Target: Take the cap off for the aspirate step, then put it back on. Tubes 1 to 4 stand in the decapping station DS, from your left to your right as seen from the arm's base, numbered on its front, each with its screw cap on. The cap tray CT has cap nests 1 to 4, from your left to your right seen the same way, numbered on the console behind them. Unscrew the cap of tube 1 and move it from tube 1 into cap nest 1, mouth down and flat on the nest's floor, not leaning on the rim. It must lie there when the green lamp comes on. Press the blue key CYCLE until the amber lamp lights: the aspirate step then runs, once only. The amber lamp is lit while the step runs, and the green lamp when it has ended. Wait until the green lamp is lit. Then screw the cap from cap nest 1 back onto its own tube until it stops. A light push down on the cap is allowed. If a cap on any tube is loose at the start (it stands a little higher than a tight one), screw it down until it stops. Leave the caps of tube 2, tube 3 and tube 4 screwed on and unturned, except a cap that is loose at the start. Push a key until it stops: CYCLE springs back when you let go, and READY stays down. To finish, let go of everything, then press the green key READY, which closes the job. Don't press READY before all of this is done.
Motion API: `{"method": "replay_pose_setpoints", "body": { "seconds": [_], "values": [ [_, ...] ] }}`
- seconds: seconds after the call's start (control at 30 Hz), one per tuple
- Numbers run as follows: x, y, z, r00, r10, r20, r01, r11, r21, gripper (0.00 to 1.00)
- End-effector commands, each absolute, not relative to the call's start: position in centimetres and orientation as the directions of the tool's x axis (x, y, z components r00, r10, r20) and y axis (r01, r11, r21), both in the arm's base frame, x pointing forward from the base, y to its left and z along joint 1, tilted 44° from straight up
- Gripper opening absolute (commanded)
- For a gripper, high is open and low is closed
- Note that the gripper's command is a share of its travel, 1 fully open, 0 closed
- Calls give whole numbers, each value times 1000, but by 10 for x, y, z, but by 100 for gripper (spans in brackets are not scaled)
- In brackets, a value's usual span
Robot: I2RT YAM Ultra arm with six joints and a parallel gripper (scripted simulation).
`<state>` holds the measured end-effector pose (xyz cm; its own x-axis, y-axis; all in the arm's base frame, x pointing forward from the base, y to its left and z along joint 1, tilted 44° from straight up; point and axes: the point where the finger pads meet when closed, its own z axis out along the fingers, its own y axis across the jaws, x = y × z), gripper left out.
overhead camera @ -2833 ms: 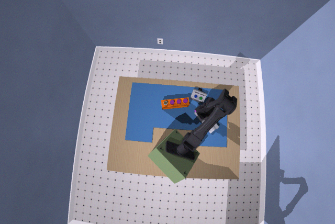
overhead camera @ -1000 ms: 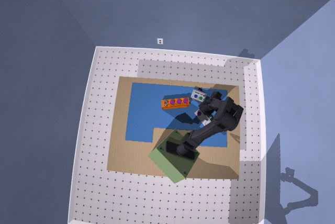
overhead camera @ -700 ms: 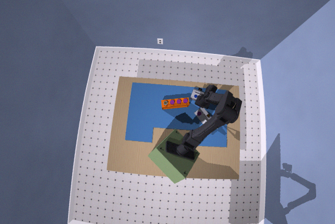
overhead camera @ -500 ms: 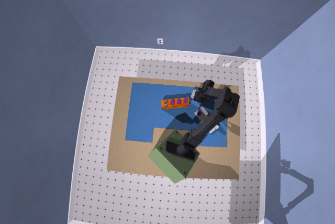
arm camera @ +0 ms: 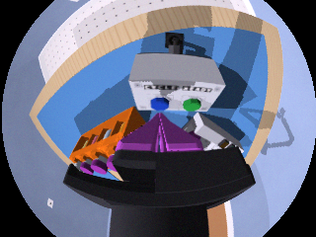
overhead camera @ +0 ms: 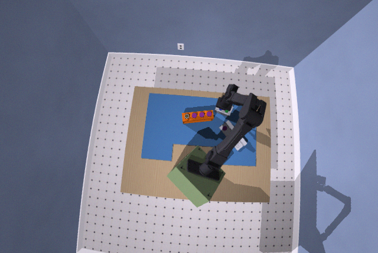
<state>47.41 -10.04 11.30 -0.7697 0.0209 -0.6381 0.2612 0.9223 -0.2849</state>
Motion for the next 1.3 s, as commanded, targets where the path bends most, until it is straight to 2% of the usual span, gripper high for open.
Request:
{"method": "replay_pose_setpoints", "body": {
  "seconds": [0.0, 1.27],
  "values": [
    [479, -102, 113, -764, 20, -645, 265, 921, -286, 0],
    [491, -110, 99, -764, 19, -645, 265, 921, -286, 0]
  ]
}}
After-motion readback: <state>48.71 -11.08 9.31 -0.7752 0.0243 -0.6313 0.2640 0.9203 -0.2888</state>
